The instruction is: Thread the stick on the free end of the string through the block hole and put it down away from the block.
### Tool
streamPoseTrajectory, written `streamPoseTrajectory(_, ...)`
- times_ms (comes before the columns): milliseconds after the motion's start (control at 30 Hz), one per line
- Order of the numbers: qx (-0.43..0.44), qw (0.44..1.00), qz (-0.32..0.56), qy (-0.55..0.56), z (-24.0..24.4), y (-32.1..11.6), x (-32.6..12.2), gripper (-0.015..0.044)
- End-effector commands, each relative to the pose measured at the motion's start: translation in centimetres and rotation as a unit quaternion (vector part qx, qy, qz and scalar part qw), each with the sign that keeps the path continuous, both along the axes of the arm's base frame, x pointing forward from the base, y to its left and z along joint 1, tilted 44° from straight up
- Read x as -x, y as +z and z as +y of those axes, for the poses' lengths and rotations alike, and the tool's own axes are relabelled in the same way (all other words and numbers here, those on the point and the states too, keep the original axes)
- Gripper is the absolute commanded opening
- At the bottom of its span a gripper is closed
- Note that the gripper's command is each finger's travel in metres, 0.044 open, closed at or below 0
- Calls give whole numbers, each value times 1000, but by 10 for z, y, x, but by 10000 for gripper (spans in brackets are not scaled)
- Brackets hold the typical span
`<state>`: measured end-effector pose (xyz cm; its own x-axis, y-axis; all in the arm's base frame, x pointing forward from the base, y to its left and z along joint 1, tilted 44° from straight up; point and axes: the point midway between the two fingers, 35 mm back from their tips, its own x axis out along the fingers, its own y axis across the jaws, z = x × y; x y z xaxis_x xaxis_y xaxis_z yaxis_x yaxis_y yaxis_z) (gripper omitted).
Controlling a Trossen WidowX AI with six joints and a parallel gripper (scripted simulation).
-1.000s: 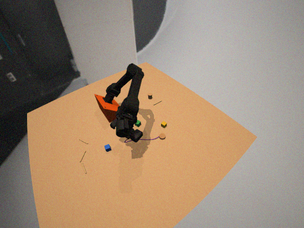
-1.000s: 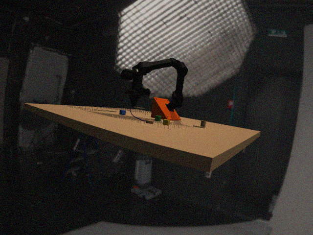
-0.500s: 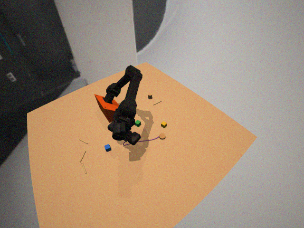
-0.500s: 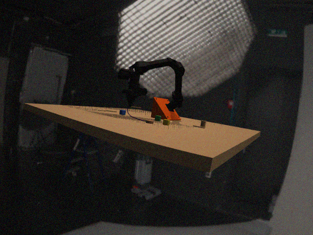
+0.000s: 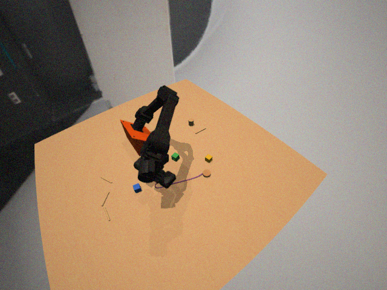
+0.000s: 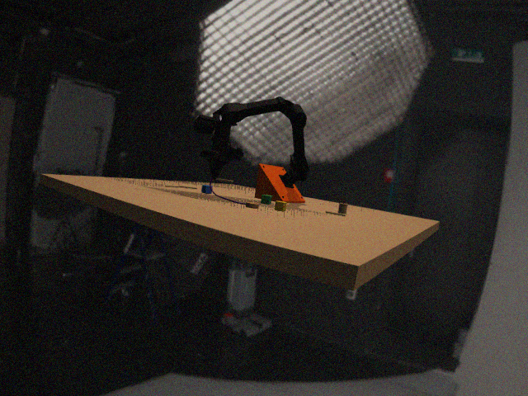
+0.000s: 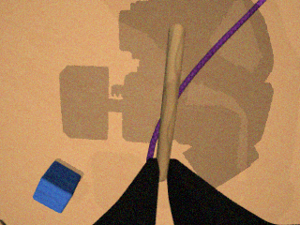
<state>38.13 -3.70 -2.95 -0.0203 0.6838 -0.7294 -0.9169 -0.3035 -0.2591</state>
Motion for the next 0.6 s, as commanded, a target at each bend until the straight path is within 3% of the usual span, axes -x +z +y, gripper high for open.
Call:
streamPoseTrajectory(0,1,1000,3,3,-3,-7,-1,0)
streamPoseTrajectory(567,1,1000,3,3,-5,-16,1,0)
